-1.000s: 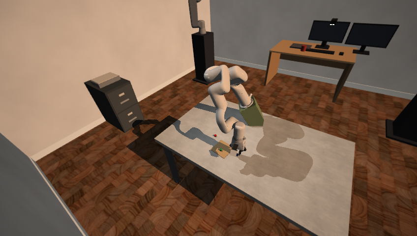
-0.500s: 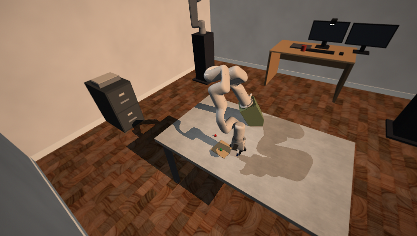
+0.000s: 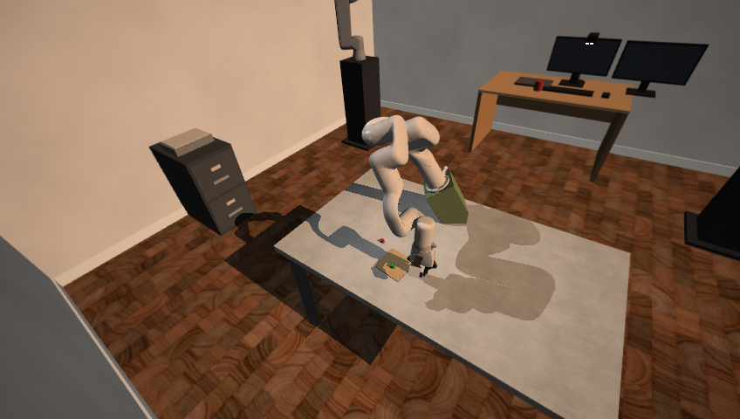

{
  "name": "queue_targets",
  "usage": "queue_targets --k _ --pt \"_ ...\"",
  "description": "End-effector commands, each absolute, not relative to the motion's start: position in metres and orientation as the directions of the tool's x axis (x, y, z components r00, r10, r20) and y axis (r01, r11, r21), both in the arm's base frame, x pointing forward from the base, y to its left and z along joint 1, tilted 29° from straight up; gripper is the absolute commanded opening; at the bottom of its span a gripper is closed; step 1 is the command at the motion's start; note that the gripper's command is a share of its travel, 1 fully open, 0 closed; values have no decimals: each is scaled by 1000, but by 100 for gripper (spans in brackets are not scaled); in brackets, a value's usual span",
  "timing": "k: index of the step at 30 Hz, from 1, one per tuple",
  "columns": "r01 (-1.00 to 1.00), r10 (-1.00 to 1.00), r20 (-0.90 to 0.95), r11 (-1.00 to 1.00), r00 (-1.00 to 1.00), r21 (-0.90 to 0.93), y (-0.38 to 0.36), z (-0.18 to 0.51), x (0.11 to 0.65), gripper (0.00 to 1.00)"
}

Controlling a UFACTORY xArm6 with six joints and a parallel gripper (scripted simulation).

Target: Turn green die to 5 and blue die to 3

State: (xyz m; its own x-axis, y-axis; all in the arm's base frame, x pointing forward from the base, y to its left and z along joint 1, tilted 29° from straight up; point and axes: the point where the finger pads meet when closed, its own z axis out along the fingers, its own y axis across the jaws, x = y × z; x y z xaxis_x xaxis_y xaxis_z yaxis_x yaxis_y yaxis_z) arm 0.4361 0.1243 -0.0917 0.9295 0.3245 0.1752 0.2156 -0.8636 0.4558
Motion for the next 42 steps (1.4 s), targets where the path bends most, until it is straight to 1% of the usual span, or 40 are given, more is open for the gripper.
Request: queue_targets --k 1,21,42 --pt "215 325 178 -864 929 455 125 -91 437 31" --pt "215 325 178 -864 929 455 125 -92 437 31" --pt "215 325 178 -864 929 455 118 -108 443 31"
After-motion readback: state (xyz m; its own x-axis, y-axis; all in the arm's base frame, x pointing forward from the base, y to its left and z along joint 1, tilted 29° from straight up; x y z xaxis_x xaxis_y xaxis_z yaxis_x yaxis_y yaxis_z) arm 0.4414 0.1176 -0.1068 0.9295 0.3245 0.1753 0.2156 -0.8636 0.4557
